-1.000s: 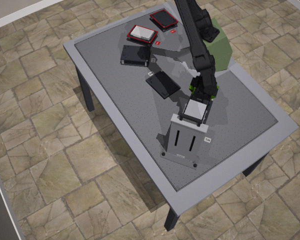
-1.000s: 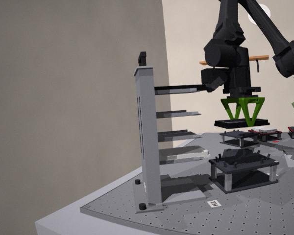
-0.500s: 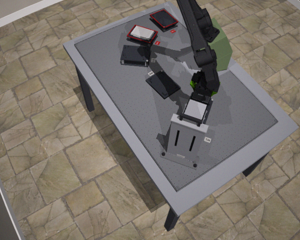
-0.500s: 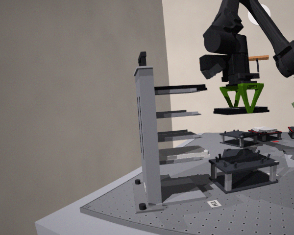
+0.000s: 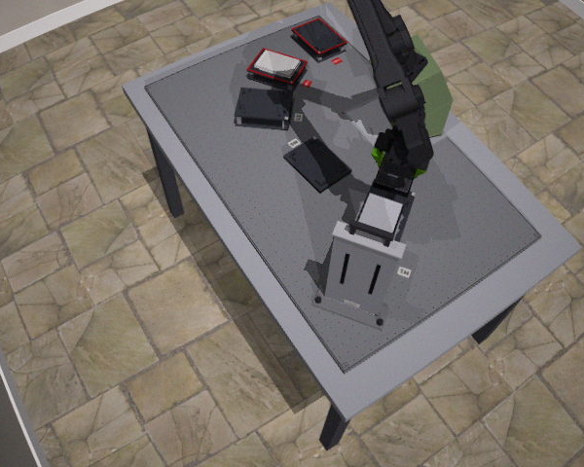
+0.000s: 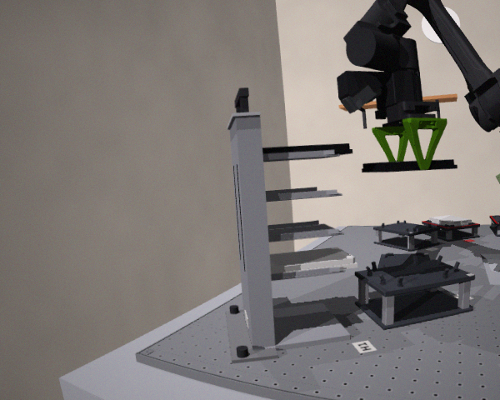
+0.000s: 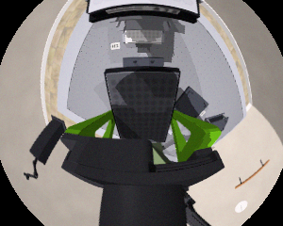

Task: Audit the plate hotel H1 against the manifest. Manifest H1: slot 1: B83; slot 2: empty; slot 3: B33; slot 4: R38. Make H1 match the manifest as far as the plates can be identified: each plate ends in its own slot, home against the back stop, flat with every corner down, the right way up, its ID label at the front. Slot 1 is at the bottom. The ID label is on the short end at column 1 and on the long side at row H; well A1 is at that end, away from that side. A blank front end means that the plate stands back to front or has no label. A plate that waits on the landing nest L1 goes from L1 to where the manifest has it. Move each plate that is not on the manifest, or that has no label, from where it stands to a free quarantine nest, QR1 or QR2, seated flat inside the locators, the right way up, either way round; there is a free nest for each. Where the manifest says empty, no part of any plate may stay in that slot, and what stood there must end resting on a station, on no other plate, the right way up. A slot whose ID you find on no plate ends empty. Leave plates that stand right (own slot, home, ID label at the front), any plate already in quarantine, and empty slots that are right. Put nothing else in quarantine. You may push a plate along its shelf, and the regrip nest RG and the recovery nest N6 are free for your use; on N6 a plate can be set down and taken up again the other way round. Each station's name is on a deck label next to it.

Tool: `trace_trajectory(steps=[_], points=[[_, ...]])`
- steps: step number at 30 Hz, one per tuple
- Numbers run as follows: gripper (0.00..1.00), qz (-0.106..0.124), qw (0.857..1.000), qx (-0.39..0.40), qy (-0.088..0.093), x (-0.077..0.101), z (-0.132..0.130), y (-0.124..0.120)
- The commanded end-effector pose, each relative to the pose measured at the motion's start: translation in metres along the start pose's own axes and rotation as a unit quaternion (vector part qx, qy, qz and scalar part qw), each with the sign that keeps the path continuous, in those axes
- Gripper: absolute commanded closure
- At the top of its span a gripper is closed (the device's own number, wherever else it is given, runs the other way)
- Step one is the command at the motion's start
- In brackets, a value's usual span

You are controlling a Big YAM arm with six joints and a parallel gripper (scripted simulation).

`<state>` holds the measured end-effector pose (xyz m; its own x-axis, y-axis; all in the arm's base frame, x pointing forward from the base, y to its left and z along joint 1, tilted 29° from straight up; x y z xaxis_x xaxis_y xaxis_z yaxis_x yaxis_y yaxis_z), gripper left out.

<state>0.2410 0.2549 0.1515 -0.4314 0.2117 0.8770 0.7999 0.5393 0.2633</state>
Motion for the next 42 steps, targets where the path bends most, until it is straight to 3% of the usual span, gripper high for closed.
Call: trace_trajectory(steps=[1,3,4,10,11,13,27,28,31,40,42], points=[[0.14,-0.024,1.000,-0.015,0.009,0.027,0.002,0.012],[0.14,-0.024,1.000,-0.014,0.009,0.032,0.002,0.011],[0.14,-0.002,1.000,-0.027,-0.001,0.017,-0.010,-0.001],[0.14,-0.002,0.998,-0.060,0.000,0.017,-0.023,-0.003],[0.14,-0.011,0.997,-0.073,0.004,0.021,-0.025,0.008],[0.14,-0.005,0.996,-0.086,0.001,0.017,-0.033,-0.004],[0.14,-0.003,0.983,-0.184,0.000,0.017,-0.073,-0.010],[0.14,-0.008,0.981,-0.195,0.002,0.021,-0.075,0.002],[0.14,-0.003,0.976,-0.217,0.000,0.017,-0.086,-0.012],[0.14,-0.008,0.958,-0.287,0.001,0.021,-0.117,-0.012],[0.14,-0.007,0.961,-0.278,0.001,0.019,-0.123,-0.015]])
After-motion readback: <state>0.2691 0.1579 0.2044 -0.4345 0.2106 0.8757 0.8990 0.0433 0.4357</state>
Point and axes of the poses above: the point where the finger pads meet when closed, its own x axis back along the fingers, its own z axis across the jaws, y = z × x, the point moved 9 cm from there along x, back along the fingers, and after that the axes turned 5 degrees about x, right-handed, at the moved point
